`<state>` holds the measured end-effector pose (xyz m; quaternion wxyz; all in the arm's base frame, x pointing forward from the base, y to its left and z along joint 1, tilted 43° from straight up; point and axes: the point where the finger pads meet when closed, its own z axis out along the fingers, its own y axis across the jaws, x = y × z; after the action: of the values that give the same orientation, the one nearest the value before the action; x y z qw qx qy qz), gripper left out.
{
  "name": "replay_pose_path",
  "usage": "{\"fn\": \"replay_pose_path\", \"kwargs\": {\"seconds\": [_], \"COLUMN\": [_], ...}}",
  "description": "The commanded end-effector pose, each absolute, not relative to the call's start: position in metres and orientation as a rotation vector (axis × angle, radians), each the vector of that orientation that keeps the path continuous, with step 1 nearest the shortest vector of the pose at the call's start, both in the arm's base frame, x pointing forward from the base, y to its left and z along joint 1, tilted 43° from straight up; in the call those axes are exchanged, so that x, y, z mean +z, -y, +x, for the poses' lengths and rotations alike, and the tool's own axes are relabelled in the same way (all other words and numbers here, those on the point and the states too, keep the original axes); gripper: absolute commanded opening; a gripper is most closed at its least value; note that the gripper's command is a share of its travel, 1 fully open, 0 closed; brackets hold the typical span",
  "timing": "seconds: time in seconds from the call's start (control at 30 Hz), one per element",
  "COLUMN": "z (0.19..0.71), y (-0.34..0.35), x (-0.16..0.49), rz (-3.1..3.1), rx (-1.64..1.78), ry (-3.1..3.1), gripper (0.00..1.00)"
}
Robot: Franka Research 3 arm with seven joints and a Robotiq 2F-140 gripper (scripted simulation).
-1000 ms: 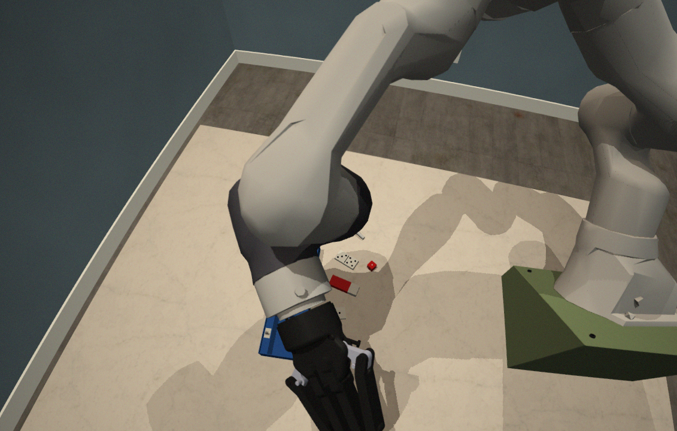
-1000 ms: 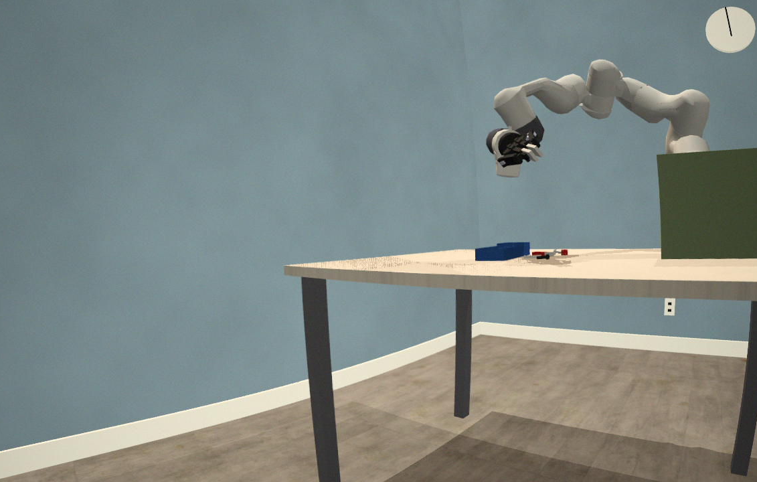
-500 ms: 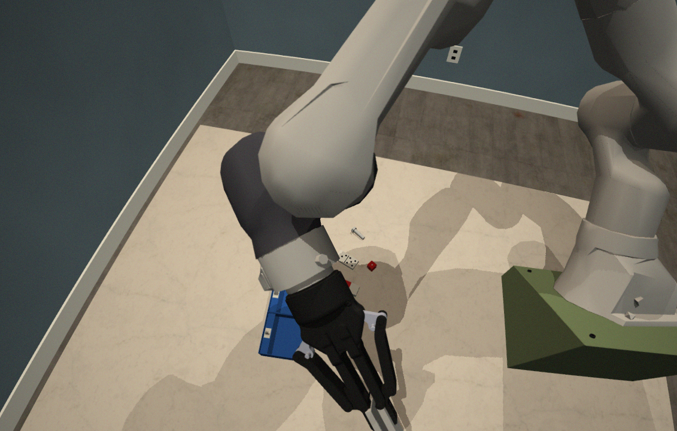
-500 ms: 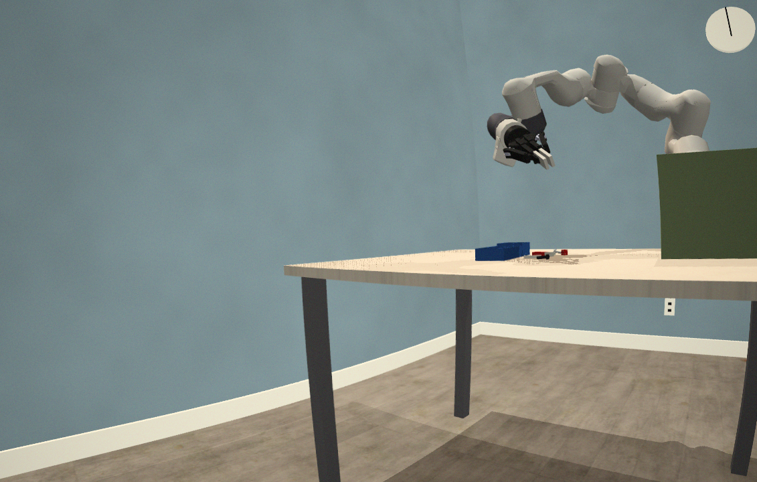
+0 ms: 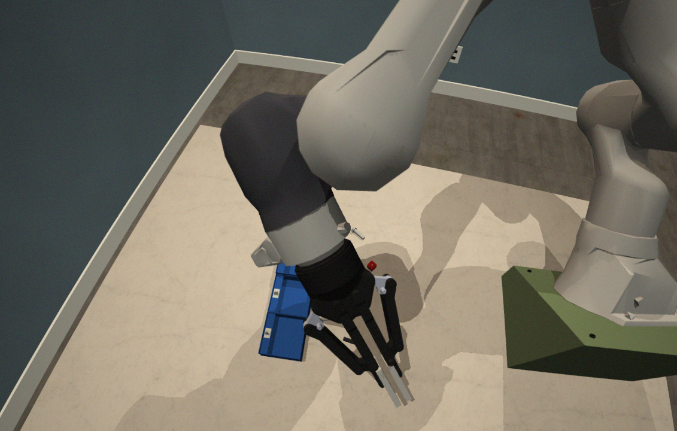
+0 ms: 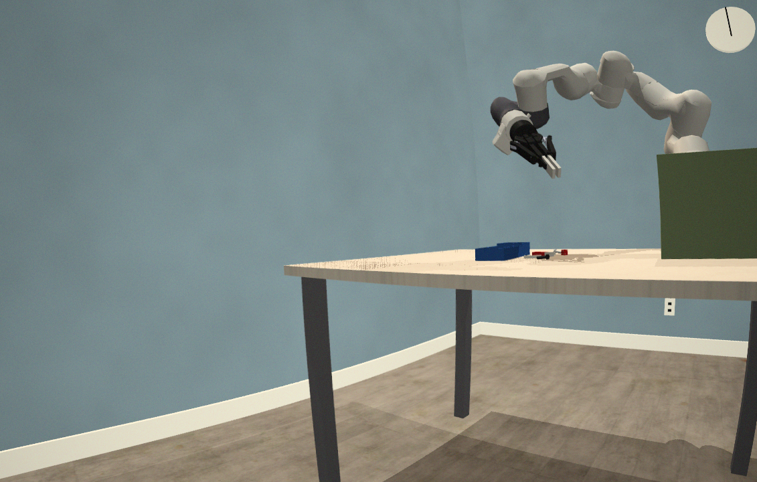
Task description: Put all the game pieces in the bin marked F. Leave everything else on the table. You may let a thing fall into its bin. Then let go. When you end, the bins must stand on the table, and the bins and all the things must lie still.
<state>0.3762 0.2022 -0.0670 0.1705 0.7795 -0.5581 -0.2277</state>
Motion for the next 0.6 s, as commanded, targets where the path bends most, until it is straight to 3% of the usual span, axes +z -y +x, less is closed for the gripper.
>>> {"fn": "replay_pose_path", "kwargs": {"seconds": [0.0, 0.57], "z": [0.374, 0.395], "y": [-0.189, -0.118], "x": [-0.062, -0.014], "rz": [2.330, 2.482], "rx": [-0.612, -0.350], "ry": [1.406, 0.911], "gripper": [0.05, 0.05]}}
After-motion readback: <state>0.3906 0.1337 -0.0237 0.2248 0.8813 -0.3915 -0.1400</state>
